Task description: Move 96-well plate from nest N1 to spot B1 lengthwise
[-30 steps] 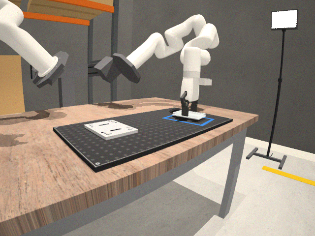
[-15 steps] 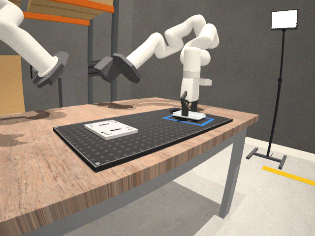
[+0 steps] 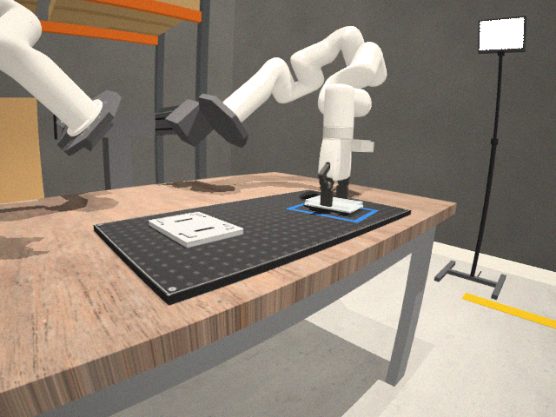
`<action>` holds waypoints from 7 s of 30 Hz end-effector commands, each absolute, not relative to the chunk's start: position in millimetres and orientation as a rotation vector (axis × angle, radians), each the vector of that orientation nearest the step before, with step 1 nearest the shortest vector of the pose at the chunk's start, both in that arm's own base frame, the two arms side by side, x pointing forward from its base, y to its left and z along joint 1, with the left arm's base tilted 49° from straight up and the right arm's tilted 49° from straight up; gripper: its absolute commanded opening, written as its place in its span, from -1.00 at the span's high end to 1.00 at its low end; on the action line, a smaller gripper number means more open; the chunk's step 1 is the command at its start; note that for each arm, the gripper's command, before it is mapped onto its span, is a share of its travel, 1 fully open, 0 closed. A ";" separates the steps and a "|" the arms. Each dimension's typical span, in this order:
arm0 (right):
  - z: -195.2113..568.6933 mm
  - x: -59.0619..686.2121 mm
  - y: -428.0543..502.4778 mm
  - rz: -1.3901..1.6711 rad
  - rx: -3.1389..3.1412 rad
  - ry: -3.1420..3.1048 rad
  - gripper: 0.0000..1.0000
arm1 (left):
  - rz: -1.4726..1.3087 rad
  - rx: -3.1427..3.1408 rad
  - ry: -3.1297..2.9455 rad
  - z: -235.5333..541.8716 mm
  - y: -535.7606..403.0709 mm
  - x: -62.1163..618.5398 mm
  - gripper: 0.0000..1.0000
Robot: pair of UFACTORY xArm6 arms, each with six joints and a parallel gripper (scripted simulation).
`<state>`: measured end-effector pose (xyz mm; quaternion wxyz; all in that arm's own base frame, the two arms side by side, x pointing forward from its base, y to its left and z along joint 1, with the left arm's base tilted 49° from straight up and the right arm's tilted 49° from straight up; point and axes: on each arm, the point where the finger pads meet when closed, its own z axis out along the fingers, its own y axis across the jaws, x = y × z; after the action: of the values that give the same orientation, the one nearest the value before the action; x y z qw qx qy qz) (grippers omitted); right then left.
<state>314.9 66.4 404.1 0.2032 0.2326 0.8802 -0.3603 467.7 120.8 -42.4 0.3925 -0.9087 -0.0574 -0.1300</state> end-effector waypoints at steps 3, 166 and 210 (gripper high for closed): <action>404.6 315.1 66.8 -1.003 0.649 2.456 -1.00 | -0.333 -2.307 -0.145 -42.5 120.8 468.8 1.00; 404.6 315.1 66.8 -1.003 0.649 2.456 -1.00 | -0.333 -2.308 -0.145 -28.3 26.2 445.6 -1.00; 404.6 315.1 66.8 -1.003 0.649 2.456 -1.00 | -0.333 -2.308 -0.145 -78.5 -16.9 436.4 -1.00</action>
<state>314.9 66.4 404.1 0.2032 0.2326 0.8802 -0.3603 435.6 -15.7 -79.1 0.3925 -0.9087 -0.0575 -0.1300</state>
